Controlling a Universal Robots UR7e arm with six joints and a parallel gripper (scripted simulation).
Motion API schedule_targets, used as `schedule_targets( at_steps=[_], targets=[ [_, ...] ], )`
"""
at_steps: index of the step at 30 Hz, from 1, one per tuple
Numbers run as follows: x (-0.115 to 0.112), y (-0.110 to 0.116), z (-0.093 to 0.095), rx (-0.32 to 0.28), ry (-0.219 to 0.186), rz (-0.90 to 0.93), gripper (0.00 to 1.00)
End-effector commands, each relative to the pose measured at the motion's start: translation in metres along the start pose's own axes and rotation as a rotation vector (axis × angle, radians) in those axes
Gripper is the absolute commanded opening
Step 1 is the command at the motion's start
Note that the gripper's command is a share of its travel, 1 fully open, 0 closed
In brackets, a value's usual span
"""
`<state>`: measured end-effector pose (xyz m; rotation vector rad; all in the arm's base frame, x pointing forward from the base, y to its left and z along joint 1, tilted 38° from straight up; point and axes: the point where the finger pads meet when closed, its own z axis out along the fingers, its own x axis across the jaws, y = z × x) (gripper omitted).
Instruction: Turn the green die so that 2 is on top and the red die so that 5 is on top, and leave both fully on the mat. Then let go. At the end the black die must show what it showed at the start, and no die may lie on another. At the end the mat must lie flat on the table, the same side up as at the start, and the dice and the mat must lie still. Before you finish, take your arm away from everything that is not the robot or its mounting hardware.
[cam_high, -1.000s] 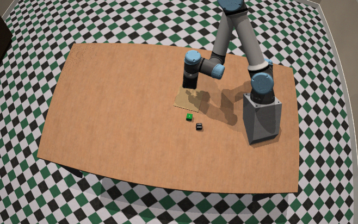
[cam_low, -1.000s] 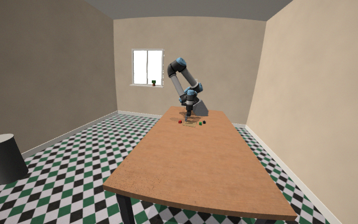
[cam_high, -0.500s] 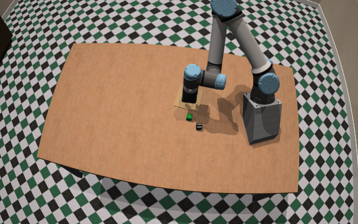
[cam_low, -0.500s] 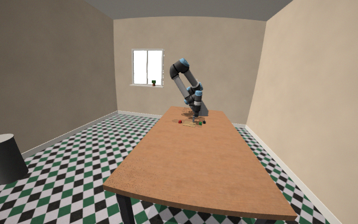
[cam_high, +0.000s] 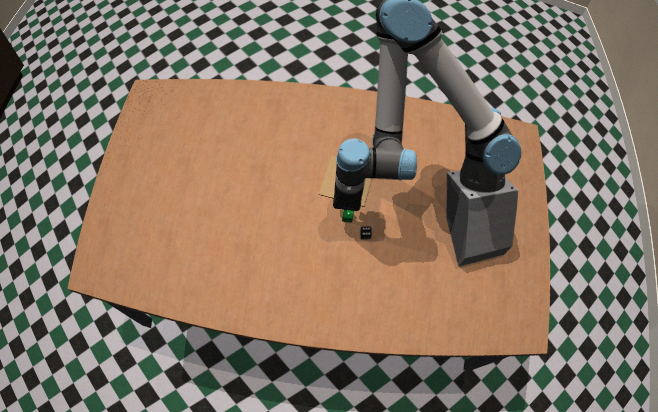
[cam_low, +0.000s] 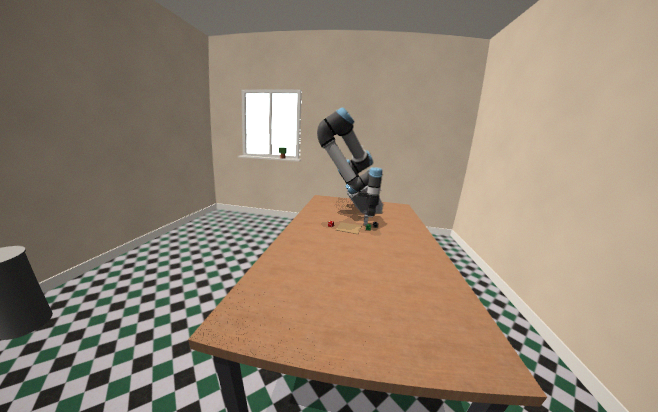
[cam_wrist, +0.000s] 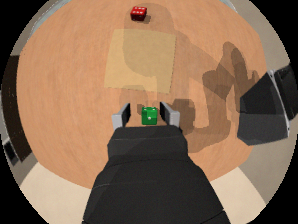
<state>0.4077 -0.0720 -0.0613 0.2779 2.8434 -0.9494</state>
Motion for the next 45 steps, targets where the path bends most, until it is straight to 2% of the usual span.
schedule_targets(
  at_steps=[1, 45],
  targets=[
    [0.0001, 0.0069, -0.0004, 0.0, -0.001, 0.001, 1.0],
    [0.0005, 0.0121, -0.0004, 0.0, -0.001, 0.001, 1.0]
  ],
)
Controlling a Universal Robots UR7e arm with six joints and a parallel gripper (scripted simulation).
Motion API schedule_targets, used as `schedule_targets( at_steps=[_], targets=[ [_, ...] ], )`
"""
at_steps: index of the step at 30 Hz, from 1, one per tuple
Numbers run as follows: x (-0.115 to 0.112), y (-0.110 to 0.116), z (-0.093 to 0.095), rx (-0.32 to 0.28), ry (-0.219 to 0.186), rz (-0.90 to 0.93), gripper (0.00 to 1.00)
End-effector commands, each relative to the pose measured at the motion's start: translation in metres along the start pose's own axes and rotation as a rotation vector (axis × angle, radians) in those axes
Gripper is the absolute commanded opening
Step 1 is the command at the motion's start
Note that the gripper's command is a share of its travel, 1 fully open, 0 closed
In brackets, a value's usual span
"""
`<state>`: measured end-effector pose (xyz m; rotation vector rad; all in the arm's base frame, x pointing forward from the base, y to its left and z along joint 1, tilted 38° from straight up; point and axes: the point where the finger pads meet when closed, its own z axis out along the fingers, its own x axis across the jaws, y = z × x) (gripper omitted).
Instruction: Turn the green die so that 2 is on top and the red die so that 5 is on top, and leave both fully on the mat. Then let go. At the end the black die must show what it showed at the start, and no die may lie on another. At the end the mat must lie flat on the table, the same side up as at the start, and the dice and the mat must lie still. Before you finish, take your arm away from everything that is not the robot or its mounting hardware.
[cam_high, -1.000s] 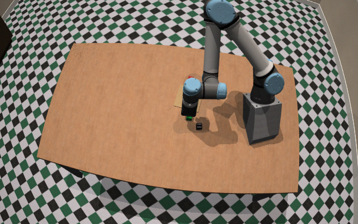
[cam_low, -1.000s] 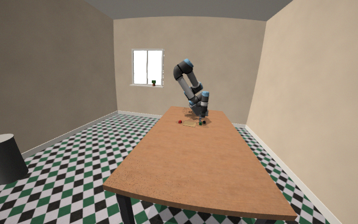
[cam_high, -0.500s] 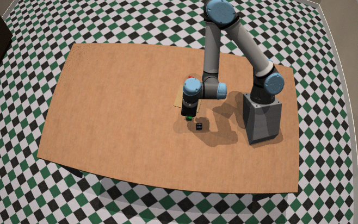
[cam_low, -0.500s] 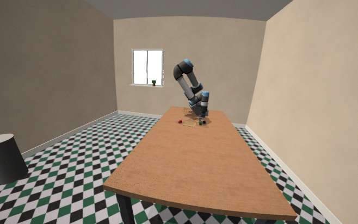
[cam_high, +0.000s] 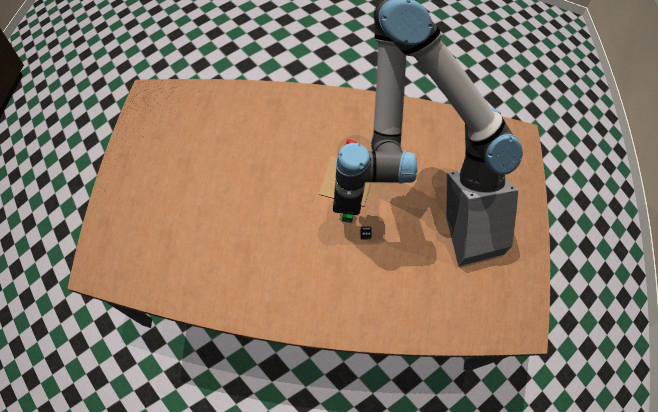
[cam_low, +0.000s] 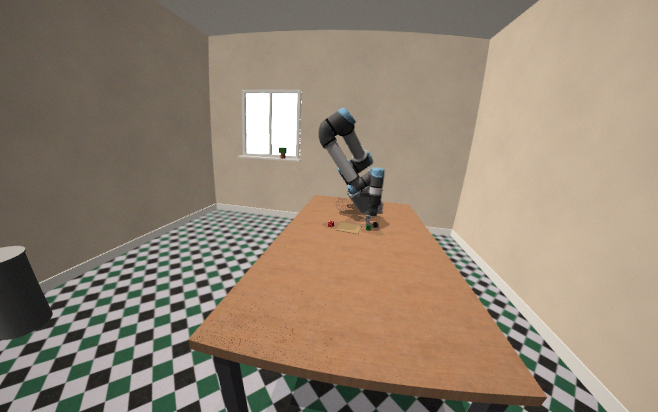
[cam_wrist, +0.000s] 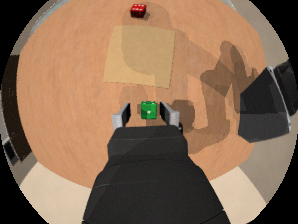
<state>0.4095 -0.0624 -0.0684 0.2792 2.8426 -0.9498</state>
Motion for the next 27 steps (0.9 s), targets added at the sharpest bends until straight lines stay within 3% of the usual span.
schedule_targets(
  at_steps=[1, 9, 19, 27],
  targets=[
    [0.0, 0.0, 0.0, 0.0, -0.001, 0.0, 1.0],
    [0.004, 0.003, 0.0, 0.0, -0.001, 0.0, 1.0],
    [0.042, 0.036, 0.0, 0.0, -0.001, 0.0, 1.0],
    [0.056, 0.047, 0.0, 0.0, -0.001, 0.0, 1.0]
  ],
)
